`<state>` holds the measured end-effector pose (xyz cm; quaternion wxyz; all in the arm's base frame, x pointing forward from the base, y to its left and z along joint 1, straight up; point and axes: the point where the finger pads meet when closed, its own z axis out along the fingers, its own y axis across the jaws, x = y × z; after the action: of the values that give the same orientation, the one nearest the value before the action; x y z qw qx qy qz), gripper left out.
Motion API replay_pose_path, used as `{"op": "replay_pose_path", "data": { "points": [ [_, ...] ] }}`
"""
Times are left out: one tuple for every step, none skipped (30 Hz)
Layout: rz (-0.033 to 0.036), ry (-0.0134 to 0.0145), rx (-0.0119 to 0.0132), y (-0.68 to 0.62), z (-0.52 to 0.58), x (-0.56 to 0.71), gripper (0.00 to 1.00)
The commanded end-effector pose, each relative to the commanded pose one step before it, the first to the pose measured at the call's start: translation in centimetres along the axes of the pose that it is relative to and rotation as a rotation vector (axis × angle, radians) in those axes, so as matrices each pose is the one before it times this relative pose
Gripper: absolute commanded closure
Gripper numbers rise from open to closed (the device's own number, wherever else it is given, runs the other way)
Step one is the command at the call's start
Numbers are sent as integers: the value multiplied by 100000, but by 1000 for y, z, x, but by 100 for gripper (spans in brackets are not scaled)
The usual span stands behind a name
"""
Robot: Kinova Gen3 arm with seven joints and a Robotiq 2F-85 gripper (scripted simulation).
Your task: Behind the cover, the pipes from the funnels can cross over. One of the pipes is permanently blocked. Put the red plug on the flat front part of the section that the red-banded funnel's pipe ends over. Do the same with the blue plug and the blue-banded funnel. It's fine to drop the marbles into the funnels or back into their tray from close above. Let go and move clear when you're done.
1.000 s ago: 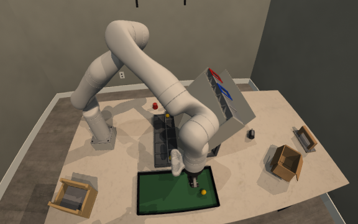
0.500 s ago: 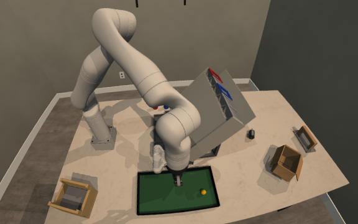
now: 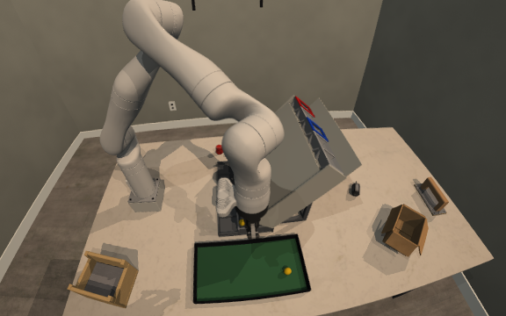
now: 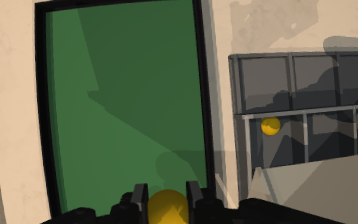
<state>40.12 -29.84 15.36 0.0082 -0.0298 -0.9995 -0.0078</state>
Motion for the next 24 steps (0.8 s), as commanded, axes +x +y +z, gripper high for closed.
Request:
{"op": "replay_pose_path", "data": {
  "points": [
    [-2603,-1170,1019,5387,-3948,-2236,100],
    [0,0,0,1025,-732,-433,100],
    [0,0,0,995,-737,-459,100],
    [0,0,0,60,-46,-30,100],
    [0,0,0,0,0,0,100],
    [0,0,0,0,0,0,100],
    [0,0,0,0,0,0,100],
    [0,0,0,0,0,0,100],
    [0,0,0,0,0,0,100],
    [0,0,0,0,0,0,100],
    [0,0,0,0,0,0,100],
    [1516,159,-602,5008,-3489,-1819,100],
    [0,0,0,175,-116,-66,100],
    [0,0,0,426,-290,-105,100],
    [0,0,0,735,-507,-206,100],
    [0,0,0,953,-670,-296,100],
    [0,0,0,1075,-762,-368,100],
    [0,0,0,1108,-779,-421,100],
    [0,0,0,1108,-772,-457,100],
    [0,0,0,383,-265,-167,100],
    [0,0,0,0,0,0,100],
    [0,0,0,0,0,0,100],
    [0,0,0,0,0,0,100],
    [0,0,0,0,0,0,100]
  ]
}}
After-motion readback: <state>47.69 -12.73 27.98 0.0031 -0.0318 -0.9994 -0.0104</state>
